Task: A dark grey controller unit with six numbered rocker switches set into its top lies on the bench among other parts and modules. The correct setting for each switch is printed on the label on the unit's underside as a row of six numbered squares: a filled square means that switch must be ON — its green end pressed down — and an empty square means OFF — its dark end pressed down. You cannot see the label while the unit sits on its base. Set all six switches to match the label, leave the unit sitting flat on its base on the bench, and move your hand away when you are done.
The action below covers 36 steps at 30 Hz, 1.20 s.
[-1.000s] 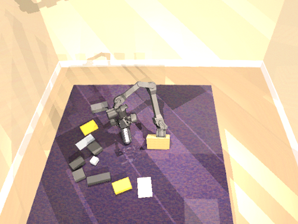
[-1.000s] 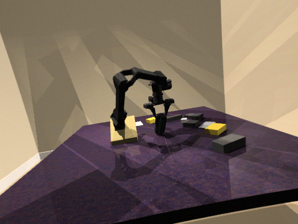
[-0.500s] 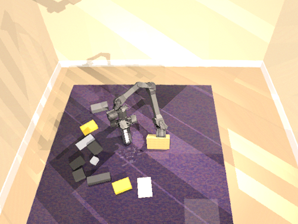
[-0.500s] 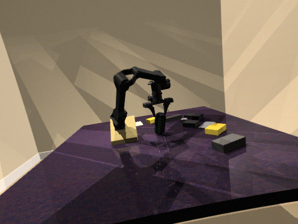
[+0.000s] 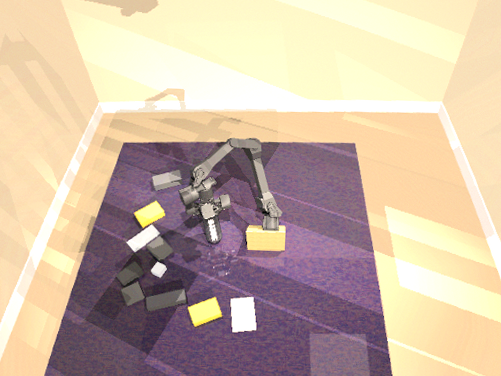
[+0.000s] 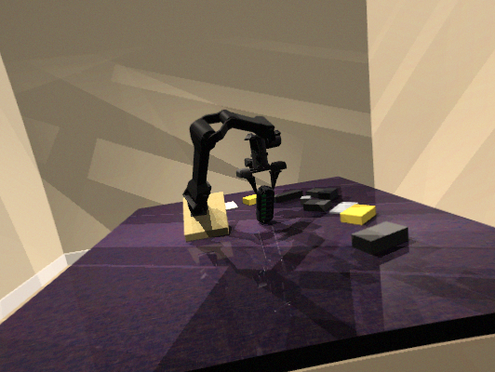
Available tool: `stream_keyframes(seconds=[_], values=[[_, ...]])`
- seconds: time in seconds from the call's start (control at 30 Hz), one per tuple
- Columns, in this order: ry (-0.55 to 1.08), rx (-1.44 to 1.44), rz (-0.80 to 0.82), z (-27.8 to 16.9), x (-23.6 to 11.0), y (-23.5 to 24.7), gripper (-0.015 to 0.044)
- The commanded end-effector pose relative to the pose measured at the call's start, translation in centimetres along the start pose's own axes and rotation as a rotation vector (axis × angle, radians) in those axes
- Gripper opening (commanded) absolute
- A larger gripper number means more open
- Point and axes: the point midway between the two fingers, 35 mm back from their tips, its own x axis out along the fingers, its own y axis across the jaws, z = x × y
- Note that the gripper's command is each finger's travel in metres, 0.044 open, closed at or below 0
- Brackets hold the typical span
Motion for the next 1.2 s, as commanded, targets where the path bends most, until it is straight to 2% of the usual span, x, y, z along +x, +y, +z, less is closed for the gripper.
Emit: stream_keyframes(seconds=[0.0, 1.17], values=[[-0.004, -0.002, 0.012, 0.6, 0.2, 0.0, 0.0336], [-0.005, -0.002, 0.011, 3.4, 0.1, 0.0, 0.0336]])
